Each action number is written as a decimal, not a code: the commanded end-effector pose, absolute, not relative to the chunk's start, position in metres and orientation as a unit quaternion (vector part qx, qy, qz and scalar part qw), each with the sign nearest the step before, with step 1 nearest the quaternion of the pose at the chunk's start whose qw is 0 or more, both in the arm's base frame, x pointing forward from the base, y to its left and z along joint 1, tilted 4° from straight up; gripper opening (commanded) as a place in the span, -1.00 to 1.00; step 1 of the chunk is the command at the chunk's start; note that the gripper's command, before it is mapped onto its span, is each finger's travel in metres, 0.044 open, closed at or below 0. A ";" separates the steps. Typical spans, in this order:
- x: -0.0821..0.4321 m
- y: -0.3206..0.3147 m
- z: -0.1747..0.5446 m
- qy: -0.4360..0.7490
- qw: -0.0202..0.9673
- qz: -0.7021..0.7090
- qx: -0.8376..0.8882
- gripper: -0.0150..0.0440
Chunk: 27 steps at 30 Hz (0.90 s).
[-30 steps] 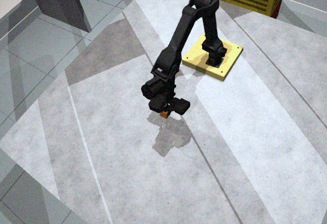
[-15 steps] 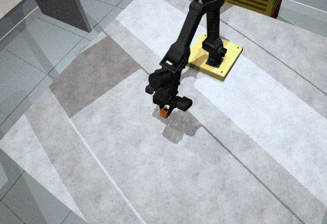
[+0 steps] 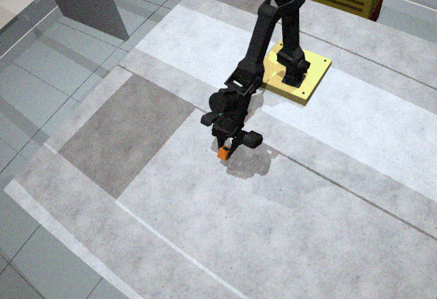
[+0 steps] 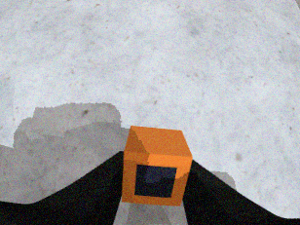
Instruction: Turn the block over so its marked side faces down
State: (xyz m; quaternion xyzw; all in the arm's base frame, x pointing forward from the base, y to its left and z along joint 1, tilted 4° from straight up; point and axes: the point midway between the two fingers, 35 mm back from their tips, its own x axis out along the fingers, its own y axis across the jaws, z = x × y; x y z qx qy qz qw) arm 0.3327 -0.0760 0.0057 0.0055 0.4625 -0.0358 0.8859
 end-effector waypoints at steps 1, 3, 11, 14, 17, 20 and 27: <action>0.334 -0.076 -0.001 0.439 0.898 -0.033 0.005 -0.49; 0.334 -0.077 -0.004 0.426 0.904 -0.034 0.005 -0.49; 0.332 -0.077 -0.012 0.373 0.927 -0.036 0.005 -0.49; 0.330 -0.077 -0.013 0.353 0.935 -0.037 0.004 -0.49; 0.327 -0.076 -0.013 0.333 0.942 -0.037 0.003 -0.49; 0.324 -0.075 -0.012 0.312 0.949 -0.037 0.002 -0.49; 0.317 -0.074 -0.009 0.282 0.959 -0.038 0.000 -0.49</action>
